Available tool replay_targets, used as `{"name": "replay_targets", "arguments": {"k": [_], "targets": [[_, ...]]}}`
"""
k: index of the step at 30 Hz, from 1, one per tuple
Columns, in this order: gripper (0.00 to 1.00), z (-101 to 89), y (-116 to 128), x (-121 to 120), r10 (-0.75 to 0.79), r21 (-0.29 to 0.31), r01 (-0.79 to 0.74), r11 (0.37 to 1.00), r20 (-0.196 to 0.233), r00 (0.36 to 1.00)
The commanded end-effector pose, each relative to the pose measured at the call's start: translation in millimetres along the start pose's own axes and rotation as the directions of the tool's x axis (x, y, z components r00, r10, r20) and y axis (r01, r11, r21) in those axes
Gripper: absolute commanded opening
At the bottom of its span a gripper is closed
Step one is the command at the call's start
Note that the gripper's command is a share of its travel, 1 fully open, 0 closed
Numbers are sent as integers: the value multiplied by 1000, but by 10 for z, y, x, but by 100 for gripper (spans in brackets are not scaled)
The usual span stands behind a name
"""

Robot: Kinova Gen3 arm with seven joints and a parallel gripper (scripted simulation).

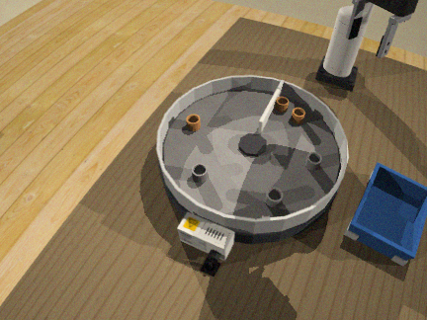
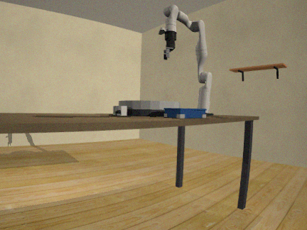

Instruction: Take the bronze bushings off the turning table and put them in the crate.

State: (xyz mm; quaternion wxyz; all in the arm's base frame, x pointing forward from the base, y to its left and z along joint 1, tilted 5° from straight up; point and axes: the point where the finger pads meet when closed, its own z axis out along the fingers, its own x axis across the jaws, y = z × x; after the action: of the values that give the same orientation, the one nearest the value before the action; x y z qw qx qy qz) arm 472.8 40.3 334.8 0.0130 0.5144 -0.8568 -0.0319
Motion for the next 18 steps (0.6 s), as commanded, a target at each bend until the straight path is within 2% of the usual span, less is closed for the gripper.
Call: {"name": "replay_targets", "arguments": {"k": [1,13,18], "targets": [[100,102,184,250,9,-7,-9,1000,-2,1000],[100,102,184,250,9,-7,-9,1000,-2,1000],[100,399,412,611,9,-9,-9,1000,-3,1000]]}}
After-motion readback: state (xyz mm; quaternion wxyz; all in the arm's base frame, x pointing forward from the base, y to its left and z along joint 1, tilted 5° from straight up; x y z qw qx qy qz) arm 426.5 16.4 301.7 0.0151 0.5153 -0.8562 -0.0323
